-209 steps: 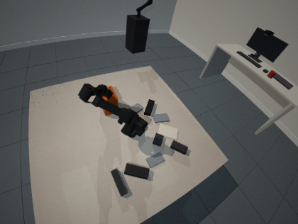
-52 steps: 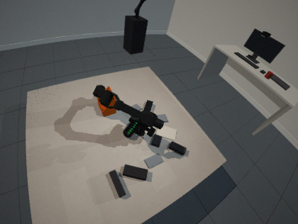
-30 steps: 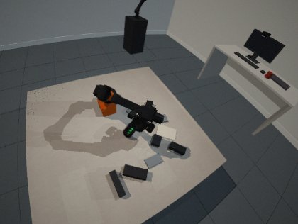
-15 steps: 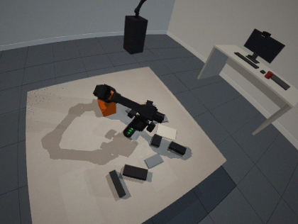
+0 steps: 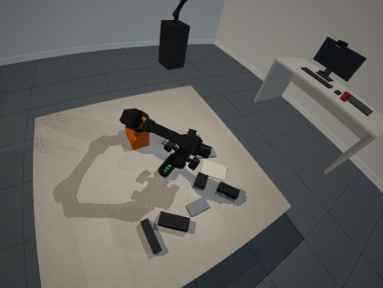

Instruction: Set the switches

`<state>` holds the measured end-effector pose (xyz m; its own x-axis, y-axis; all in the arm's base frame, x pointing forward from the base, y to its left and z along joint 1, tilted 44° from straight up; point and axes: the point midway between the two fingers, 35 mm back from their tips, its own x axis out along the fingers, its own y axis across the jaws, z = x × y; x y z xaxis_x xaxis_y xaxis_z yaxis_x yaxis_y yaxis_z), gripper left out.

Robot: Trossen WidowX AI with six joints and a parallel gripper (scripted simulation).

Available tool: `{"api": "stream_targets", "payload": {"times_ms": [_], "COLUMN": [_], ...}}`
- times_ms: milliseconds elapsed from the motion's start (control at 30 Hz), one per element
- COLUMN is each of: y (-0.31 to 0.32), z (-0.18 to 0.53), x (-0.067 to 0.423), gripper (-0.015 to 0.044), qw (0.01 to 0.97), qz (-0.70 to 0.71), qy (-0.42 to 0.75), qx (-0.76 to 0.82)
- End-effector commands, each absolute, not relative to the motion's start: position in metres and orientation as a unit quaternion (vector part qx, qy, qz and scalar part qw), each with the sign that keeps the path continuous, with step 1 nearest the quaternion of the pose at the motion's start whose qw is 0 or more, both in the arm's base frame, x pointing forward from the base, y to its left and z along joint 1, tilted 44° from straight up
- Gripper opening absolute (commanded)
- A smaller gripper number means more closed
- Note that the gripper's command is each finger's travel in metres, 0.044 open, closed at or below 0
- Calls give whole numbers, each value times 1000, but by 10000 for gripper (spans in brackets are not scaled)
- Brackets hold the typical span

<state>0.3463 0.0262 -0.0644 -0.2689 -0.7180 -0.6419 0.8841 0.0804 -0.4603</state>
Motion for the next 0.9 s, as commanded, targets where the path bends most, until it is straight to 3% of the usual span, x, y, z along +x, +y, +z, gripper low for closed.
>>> {"api": "stream_targets", "payload": {"times_ms": [0,467,533,733,867], "y": [26,26,26,77,80], "z": [-64,-64,-64,-10,-8], "x": [346,346,346,351,351], "gripper": [79,440,440,282,177], "qw": [597,597,597,610,611], "qz": [-671,-671,-671,-655,-655], "qy": [429,429,429,433,434], "qx": [97,97,97,103,103]}}
